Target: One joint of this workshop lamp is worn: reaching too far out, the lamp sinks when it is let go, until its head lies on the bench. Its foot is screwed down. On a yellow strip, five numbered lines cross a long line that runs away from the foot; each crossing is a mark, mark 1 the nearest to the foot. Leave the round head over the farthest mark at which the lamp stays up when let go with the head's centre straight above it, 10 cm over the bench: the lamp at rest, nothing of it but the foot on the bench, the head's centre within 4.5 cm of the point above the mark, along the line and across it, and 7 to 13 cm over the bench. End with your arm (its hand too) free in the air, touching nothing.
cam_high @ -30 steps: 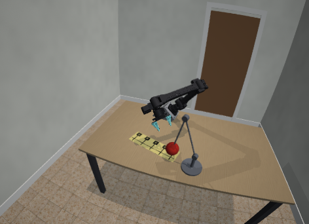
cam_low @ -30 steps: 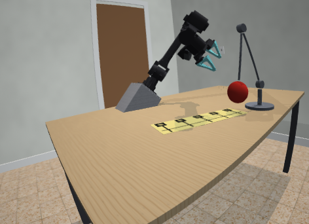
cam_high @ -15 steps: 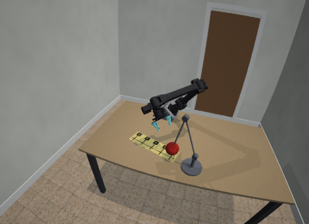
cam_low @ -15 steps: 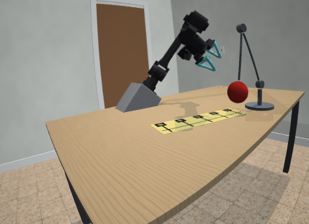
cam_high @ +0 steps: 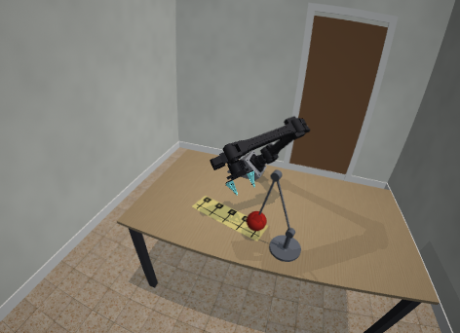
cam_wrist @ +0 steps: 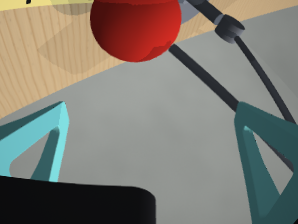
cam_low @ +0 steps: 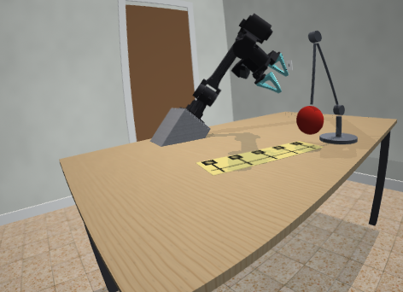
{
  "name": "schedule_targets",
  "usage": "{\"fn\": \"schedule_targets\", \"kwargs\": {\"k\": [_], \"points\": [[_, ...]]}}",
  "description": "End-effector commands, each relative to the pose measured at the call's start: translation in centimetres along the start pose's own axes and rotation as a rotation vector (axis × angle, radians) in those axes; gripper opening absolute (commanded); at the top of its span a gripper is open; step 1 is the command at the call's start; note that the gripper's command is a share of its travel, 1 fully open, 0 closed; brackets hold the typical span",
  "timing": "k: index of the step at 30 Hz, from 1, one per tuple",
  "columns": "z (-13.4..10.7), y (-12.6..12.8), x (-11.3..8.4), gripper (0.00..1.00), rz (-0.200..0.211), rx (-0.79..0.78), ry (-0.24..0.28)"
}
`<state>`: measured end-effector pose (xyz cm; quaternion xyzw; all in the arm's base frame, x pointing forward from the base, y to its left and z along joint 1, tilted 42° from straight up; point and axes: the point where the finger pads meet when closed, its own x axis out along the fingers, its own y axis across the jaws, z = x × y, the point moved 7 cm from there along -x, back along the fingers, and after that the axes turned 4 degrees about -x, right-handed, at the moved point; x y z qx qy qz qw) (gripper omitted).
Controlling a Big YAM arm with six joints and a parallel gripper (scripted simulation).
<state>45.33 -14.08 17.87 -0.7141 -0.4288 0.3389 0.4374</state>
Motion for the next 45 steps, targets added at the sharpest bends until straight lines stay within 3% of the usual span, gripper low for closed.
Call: {"fn": "schedule_targets", "kwargs": {"k": [1, 7, 19, 45], "points": [[-0.5, -0.5, -0.6, 1.0, 0.001, -0.007, 0.007], [-0.2, -0.2, -0.2, 1.0, 0.001, -0.007, 0.007], [-1.2, -1.2, -0.4, 1.0, 0.037, 0.254, -0.011], [-1.5, -1.4, -0.5, 1.0, -0.021, 0.281, 0.077]]}}
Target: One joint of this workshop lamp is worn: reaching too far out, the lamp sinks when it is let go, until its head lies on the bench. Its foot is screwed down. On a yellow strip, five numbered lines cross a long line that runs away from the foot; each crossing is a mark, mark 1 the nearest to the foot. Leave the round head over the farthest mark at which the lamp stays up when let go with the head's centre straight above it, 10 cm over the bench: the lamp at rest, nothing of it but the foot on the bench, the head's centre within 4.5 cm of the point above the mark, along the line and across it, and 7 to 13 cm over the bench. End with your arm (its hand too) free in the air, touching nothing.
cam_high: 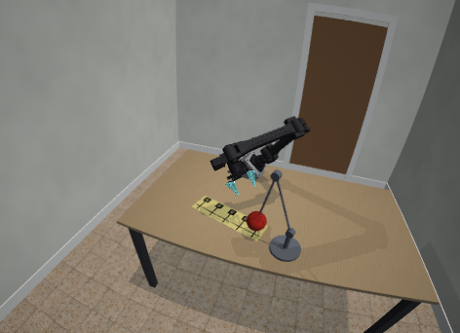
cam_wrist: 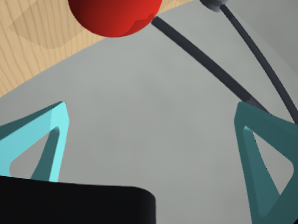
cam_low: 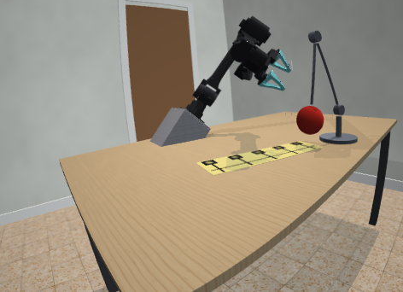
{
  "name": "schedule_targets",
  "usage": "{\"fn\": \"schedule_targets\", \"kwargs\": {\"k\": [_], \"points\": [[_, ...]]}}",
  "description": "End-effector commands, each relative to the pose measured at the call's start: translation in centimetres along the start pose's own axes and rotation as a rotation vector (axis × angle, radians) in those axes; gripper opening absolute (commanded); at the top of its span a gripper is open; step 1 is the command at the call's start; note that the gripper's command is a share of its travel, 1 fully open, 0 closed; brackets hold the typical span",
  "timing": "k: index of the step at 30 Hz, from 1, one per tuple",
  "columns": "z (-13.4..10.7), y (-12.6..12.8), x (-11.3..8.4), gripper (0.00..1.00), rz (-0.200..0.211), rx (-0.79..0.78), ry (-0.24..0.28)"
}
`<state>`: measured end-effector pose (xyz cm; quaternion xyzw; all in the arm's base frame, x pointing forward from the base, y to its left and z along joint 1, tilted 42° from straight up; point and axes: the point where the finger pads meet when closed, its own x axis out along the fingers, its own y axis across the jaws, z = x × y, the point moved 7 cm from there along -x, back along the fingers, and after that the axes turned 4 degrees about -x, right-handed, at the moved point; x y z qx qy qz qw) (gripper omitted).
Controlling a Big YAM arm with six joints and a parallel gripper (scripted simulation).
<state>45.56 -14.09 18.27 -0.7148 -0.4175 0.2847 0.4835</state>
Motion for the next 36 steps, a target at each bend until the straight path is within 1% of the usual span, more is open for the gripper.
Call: {"fn": "schedule_targets", "kwargs": {"k": [1, 11, 36], "points": [[-1.2, -1.21, -0.31, 1.0, 0.055, 0.254, -0.039], [-1.29, -1.25, -0.35, 1.0, 0.037, 0.26, -0.013], [-1.29, -1.25, -0.35, 1.0, 0.037, 0.26, -0.013]]}}
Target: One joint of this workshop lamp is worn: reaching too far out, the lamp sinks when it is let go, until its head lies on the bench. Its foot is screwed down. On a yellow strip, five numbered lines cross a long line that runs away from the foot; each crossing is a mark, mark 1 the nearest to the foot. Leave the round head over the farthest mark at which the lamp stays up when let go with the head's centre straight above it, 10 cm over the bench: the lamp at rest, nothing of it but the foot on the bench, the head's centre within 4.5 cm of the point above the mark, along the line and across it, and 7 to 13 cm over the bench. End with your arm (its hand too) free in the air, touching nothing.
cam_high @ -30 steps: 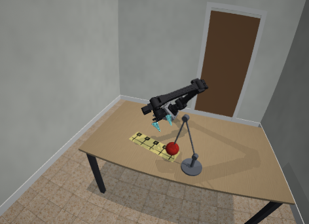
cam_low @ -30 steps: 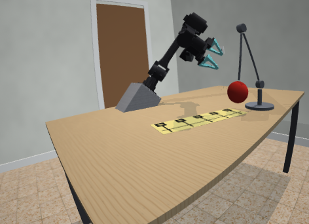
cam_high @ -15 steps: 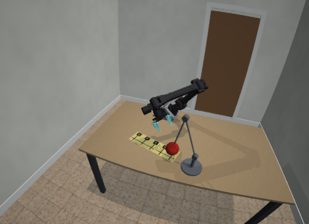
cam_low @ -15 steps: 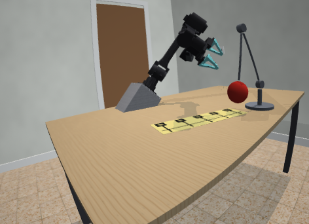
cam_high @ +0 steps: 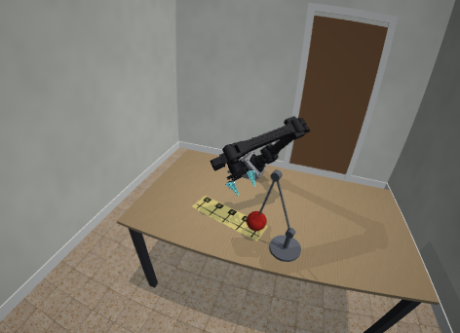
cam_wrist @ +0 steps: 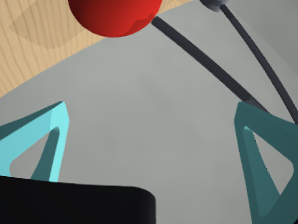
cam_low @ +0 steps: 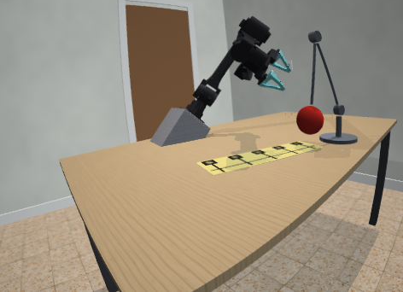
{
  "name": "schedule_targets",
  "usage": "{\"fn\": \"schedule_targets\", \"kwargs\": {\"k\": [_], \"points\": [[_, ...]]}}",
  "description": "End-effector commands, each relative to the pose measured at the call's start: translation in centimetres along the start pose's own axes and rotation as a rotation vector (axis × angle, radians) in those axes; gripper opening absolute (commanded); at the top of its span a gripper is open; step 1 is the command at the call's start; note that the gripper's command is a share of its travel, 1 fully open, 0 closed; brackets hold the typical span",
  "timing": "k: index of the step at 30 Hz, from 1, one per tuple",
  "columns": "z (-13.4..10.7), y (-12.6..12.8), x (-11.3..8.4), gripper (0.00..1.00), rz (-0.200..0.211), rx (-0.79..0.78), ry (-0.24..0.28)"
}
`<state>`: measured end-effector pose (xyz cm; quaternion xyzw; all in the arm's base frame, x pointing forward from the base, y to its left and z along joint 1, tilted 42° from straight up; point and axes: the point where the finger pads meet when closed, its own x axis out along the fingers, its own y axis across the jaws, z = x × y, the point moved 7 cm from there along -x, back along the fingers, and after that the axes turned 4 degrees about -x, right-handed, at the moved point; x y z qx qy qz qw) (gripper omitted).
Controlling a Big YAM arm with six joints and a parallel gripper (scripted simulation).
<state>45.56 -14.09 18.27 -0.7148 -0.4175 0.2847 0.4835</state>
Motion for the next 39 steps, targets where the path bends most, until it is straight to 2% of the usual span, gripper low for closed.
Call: {"fn": "schedule_targets", "kwargs": {"k": [1, 28, 39], "points": [[-1.29, -1.25, -0.35, 1.0, 0.037, 0.26, -0.013], [-1.29, -1.25, -0.35, 1.0, 0.037, 0.26, -0.013], [-1.19, -1.32, -0.24, 1.0, 0.054, 0.257, -0.015]]}}
